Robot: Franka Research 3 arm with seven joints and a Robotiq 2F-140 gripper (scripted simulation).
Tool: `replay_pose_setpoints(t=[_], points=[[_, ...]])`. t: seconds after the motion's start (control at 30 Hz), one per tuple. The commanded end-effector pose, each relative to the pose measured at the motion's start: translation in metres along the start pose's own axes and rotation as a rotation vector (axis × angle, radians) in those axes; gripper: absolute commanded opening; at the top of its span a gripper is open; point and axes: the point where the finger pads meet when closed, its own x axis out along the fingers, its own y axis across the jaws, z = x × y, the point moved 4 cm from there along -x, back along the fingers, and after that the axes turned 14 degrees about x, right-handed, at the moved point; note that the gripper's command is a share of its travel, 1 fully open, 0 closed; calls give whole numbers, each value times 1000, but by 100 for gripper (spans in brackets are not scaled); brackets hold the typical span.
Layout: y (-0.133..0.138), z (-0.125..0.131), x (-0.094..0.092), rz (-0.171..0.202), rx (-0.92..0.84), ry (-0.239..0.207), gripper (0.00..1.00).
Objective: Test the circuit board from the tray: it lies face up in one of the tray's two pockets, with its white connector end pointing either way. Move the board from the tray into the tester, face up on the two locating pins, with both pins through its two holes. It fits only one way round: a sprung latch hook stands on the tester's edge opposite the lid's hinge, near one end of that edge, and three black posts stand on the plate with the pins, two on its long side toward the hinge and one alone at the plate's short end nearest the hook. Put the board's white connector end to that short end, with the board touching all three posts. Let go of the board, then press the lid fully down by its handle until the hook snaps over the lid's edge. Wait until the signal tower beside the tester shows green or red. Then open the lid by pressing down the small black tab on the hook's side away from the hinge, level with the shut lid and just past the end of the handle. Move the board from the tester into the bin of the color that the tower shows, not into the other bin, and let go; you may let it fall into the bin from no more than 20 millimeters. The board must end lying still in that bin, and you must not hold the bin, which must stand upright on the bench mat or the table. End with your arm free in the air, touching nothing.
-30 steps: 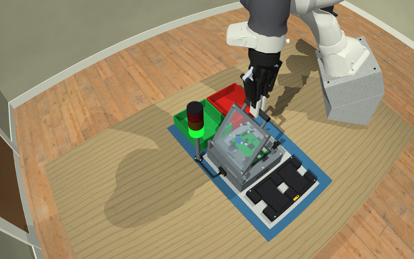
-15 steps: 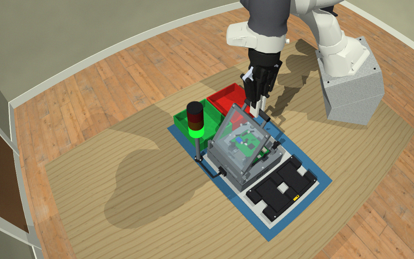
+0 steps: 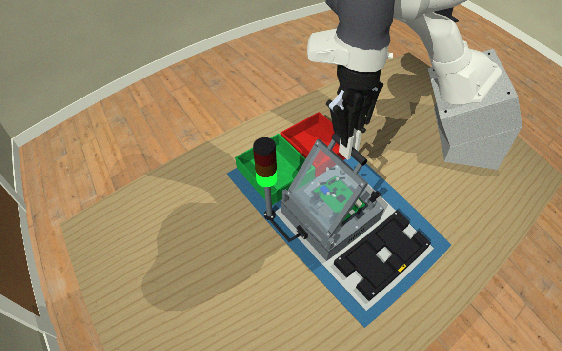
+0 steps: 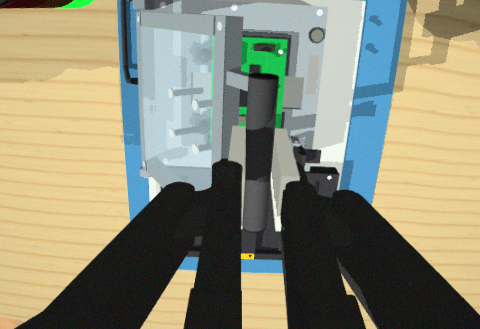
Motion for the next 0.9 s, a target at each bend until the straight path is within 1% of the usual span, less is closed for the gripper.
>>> replay_pose_setpoints(t=[0.0,0.5,0.53,0.87], points=[[-10,3,-9,-24,-2,-16,0],[-10,3,-9,-24,-2,-16,0],[-10,3,-9,-24,-2,-16,16],[-10,3,-9,-24,-2,-16,16]])
